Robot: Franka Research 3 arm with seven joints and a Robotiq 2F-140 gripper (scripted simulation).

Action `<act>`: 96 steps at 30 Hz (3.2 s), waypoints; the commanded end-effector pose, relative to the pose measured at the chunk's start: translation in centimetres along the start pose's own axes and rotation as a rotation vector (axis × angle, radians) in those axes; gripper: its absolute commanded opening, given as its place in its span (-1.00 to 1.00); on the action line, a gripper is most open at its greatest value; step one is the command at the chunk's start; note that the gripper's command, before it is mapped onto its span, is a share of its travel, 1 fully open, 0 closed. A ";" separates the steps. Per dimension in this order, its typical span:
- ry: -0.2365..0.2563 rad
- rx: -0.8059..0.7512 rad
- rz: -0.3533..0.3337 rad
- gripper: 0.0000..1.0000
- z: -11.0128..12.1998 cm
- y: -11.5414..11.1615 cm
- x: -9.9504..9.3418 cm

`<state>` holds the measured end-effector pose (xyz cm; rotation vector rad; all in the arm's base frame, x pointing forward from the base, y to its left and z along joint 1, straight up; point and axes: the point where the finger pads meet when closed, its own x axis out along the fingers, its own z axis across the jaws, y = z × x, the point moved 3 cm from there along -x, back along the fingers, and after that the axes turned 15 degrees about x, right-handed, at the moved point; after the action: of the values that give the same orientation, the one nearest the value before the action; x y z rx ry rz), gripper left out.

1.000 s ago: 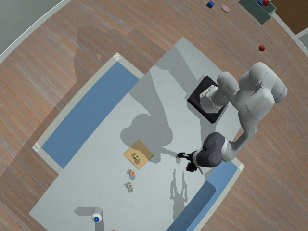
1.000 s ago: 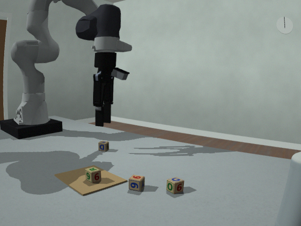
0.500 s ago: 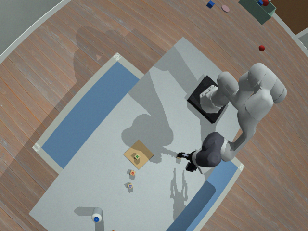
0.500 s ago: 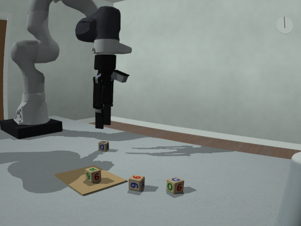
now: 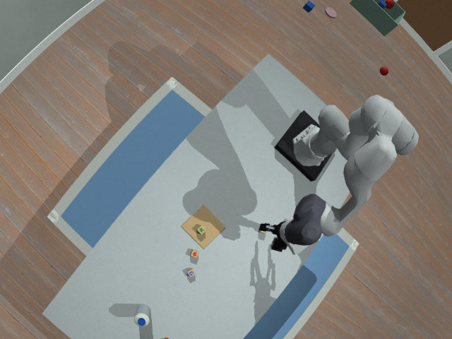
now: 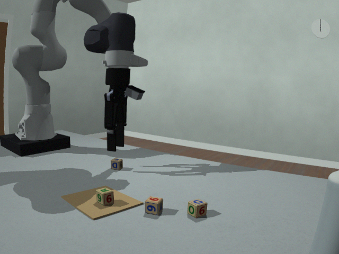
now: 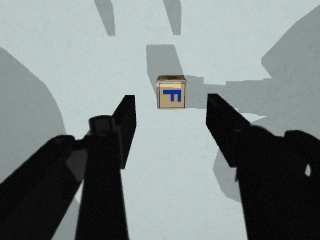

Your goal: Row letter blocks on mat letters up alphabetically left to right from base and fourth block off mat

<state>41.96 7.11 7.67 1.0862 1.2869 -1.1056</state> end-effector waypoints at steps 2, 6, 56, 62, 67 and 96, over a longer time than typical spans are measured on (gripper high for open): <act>-0.003 0.007 0.012 -0.08 0.1 0.3 0.5; -0.003 0.008 0.012 -0.08 0.1 0.3 1.1; -0.003 0.007 0.012 -0.08 0.1 0.3 2.3; -0.003 0.007 0.012 -0.08 0.1 0.3 2.3; -0.003 0.007 0.012 -0.08 0.1 0.3 2.3; -0.003 0.007 0.012 -0.08 0.2 0.4 2.3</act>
<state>42.21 7.02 5.28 1.0941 1.2770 -1.1049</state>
